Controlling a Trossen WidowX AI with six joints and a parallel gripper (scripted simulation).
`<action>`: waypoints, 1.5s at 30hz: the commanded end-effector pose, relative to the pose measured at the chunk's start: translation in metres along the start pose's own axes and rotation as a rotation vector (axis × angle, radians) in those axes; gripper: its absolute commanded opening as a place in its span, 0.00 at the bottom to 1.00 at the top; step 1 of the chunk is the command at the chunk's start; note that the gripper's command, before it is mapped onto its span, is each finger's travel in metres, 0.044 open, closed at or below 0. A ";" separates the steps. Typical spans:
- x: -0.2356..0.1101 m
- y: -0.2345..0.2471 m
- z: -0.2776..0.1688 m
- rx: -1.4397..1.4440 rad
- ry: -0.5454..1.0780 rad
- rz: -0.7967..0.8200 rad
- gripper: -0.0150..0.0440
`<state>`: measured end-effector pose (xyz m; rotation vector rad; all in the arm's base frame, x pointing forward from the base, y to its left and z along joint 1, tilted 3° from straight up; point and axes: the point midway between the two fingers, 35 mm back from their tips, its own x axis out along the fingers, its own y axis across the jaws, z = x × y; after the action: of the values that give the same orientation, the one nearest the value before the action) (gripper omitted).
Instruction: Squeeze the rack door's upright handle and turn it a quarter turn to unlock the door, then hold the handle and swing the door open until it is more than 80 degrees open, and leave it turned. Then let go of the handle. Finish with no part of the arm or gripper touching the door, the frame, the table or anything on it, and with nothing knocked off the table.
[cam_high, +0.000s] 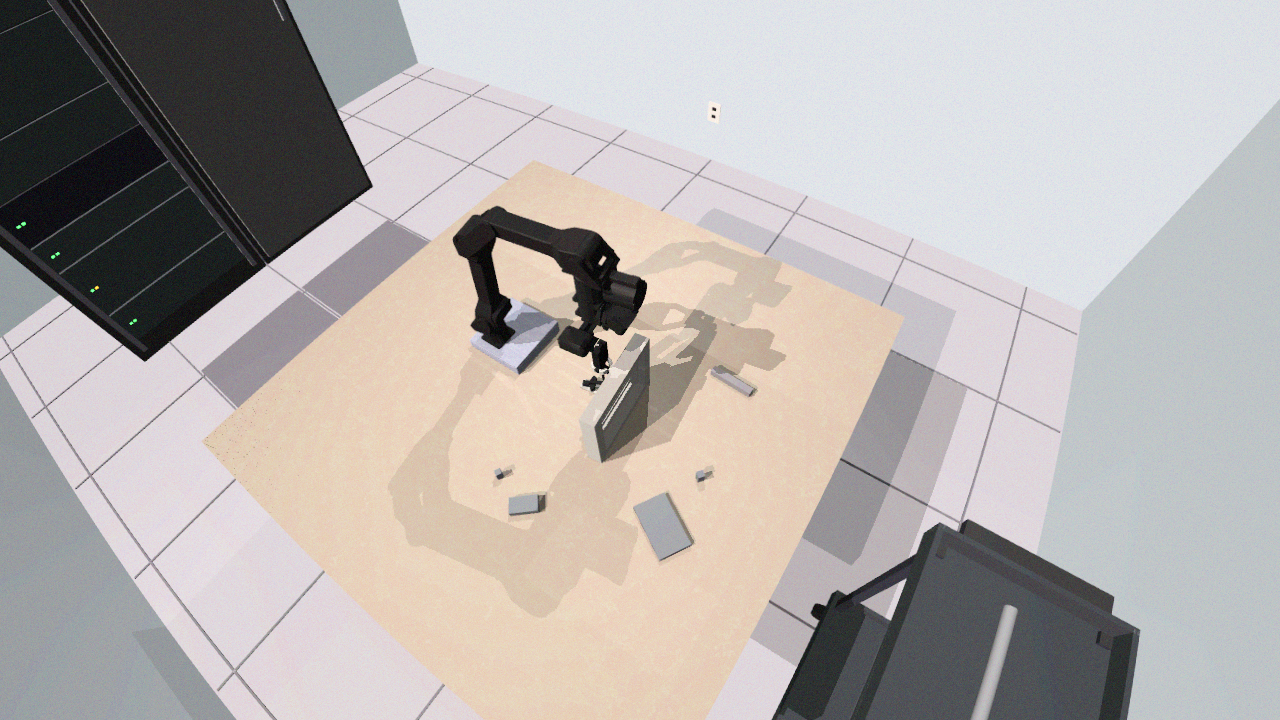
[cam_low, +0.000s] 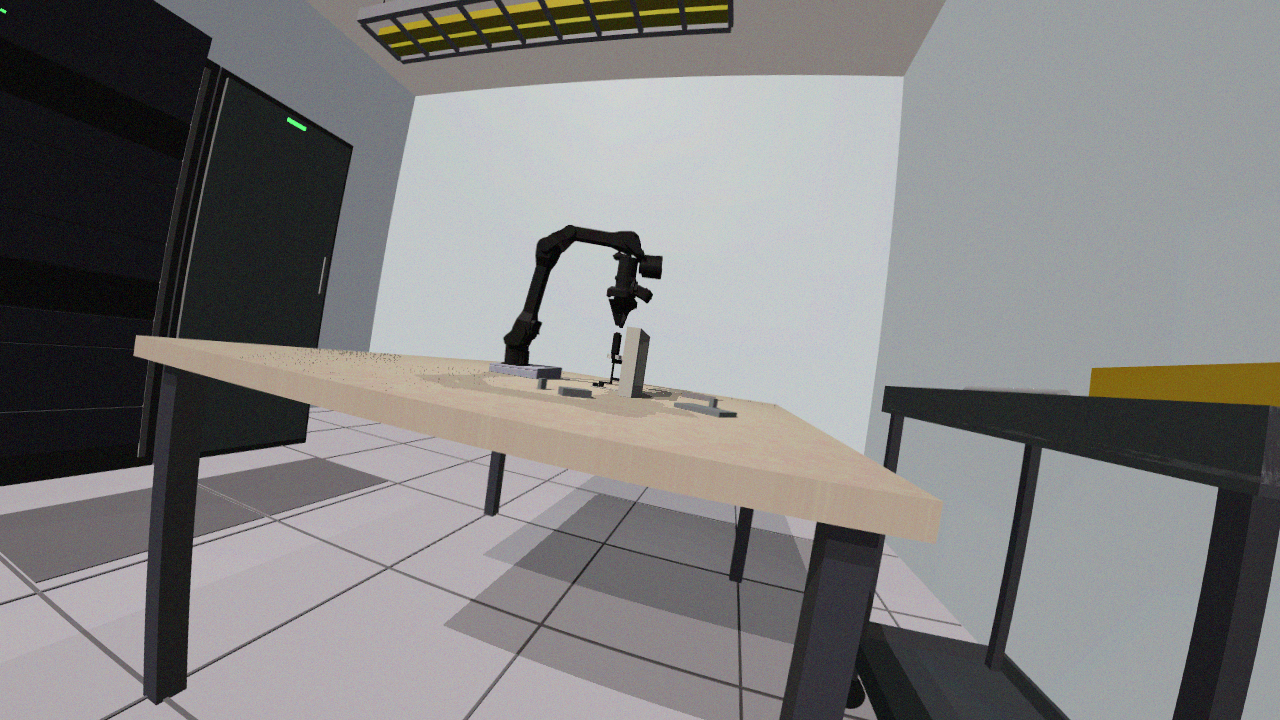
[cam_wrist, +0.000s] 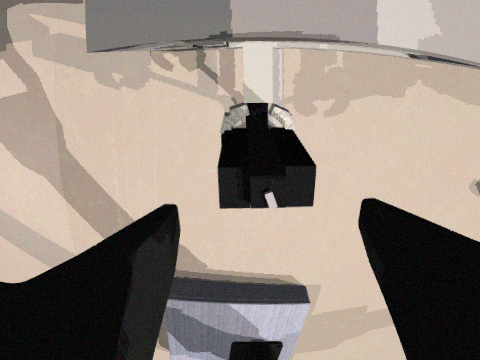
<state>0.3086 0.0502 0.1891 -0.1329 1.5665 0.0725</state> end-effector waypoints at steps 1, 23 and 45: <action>0.005 0.000 0.000 0.005 0.004 -0.003 0.76; 0.040 0.000 0.002 0.005 0.003 -0.004 0.76; 0.067 0.000 -0.001 0.005 0.004 -0.004 0.58</action>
<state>0.3088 0.0479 0.1233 -0.1282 1.5687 0.0663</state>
